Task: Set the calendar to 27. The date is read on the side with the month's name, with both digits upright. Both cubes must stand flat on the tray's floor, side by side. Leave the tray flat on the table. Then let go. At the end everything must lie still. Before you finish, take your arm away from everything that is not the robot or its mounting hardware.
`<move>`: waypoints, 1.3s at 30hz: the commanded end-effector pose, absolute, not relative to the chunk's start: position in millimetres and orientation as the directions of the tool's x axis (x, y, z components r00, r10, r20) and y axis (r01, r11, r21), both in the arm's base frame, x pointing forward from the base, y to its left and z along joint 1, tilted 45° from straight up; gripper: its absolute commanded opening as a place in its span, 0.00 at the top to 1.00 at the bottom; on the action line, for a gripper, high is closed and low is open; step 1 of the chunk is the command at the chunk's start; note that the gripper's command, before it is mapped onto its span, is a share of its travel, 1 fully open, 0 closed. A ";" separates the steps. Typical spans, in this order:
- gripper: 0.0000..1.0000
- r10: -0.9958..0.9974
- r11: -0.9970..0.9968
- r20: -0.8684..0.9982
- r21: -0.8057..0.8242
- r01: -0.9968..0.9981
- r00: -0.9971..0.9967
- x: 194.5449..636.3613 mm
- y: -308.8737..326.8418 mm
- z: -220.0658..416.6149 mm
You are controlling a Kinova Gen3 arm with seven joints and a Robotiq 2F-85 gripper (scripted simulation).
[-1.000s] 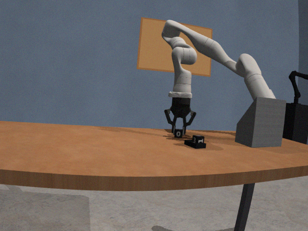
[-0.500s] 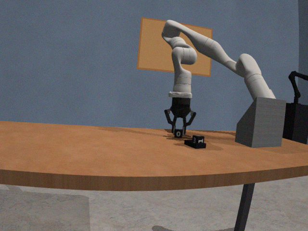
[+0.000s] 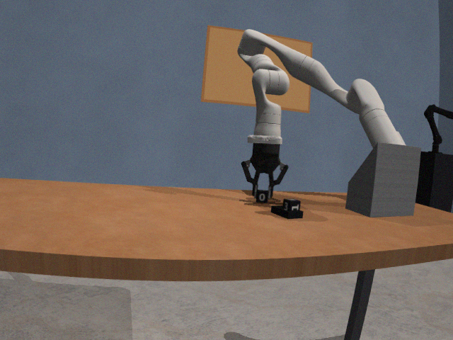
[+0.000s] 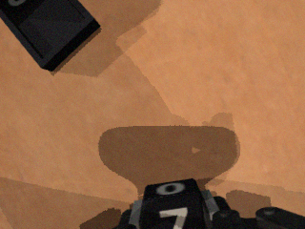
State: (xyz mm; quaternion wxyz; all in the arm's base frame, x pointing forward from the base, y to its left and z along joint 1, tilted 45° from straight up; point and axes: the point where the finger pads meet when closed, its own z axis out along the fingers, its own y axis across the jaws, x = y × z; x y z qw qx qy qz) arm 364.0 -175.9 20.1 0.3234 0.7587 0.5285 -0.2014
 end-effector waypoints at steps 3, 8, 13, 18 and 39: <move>0.72 0.672 -0.231 -0.647 0.279 0.932 0.360 364.6 -175.3 20.3; 0.72 0.672 -0.231 -0.647 0.279 0.932 0.360 364.6 -175.3 20.3; 0.72 0.672 -0.231 -0.647 0.279 0.932 0.360 364.6 -175.3 20.3; 0.72 0.672 -0.231 -0.647 0.279 0.932 0.360 364.6 -175.3 20.3; 0.72 0.672 -0.231 -0.647 0.279 0.932 0.360 364.7 -177.8 17.8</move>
